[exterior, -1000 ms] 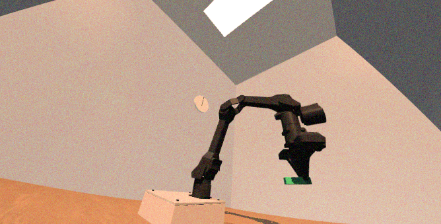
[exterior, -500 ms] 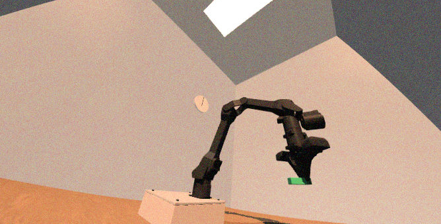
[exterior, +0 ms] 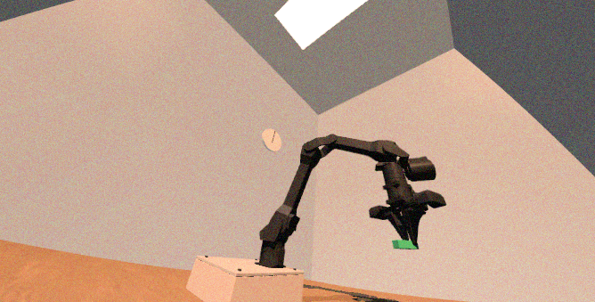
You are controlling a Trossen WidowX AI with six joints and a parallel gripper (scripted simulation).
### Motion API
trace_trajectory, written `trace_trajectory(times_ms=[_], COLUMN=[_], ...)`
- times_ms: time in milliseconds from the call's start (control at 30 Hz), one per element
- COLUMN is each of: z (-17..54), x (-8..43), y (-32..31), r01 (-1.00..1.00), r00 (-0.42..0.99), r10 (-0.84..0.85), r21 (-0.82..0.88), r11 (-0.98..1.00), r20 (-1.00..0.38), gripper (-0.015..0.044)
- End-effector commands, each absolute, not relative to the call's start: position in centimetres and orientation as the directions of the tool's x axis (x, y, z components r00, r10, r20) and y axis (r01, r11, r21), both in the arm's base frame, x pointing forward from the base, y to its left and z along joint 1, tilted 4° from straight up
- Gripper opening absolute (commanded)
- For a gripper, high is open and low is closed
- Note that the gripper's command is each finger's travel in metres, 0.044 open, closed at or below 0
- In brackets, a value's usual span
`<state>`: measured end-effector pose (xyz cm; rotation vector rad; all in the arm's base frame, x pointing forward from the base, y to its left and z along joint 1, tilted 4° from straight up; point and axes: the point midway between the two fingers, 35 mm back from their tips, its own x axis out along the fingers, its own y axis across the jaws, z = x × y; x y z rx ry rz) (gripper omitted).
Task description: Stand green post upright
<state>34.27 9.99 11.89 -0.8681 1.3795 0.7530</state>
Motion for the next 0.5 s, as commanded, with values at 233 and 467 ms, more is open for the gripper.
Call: trace_trajectory(times_ms=[233,467], z=[11.45,10.82], x=[34.38,34.90], y=[10.79,10.97], r01=[-0.885,-0.873], r00=[0.069,0.087], r10=[-0.026,0.022], r21=[-0.073,-0.066], r11=[0.460,0.483], r20=[-0.997,-0.996], gripper=[0.0023,0.0023])
